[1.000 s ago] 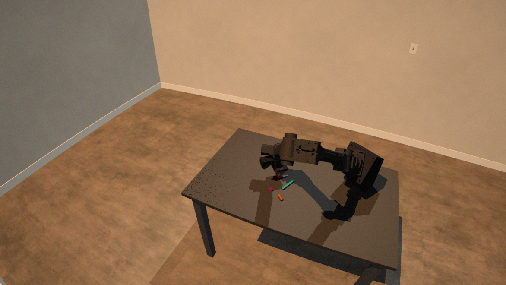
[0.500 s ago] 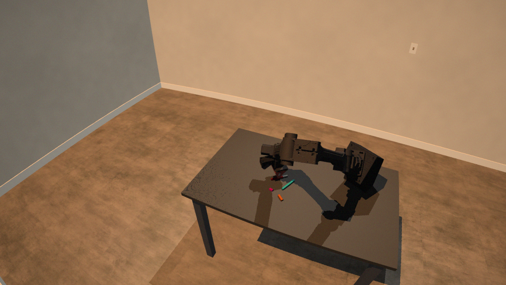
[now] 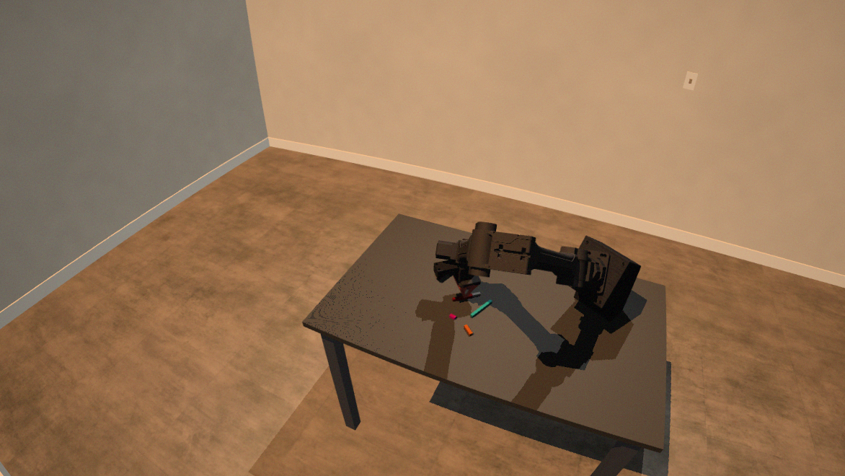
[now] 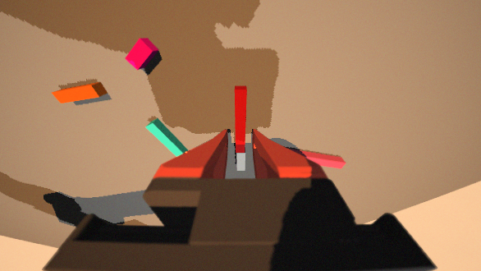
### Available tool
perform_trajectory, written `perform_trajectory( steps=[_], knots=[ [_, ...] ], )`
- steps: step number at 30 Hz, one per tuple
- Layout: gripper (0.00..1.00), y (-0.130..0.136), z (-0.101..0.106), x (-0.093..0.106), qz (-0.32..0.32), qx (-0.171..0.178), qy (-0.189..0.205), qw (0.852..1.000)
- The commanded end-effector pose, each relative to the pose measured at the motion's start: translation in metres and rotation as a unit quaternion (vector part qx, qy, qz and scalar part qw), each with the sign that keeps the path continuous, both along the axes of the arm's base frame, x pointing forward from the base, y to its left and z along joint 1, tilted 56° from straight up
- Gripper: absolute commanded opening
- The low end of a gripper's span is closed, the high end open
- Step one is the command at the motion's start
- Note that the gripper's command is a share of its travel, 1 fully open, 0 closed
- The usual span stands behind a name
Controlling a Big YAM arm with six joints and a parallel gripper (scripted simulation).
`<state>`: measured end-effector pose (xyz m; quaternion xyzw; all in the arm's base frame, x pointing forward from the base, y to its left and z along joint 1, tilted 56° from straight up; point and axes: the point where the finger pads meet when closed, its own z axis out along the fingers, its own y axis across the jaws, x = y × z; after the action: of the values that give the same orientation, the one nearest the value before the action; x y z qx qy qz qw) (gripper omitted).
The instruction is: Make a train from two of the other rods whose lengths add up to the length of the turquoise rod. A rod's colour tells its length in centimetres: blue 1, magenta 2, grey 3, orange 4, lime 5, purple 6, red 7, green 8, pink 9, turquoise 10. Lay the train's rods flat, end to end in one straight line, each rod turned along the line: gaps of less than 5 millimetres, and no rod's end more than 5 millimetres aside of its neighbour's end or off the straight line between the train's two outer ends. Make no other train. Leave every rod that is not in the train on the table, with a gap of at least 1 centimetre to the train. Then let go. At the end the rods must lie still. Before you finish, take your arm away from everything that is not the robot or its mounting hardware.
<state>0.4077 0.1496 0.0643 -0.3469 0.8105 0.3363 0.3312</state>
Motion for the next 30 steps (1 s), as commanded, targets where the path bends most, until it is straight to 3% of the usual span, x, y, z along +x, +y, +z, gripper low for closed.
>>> perform_trajectory(
  steps=[1, 24, 30],
  knots=[
    [0.24, -0.001, 0.003, 0.006, 0.0, 0.0, -0.006, 1.0],
    [0.24, 0.017, -0.007, 0.011, 0.002, 0.002, -0.005, 1.0],
    [0.24, 0.01, -0.005, 0.013, -0.006, 0.002, -0.005, 1.0]
  ],
)
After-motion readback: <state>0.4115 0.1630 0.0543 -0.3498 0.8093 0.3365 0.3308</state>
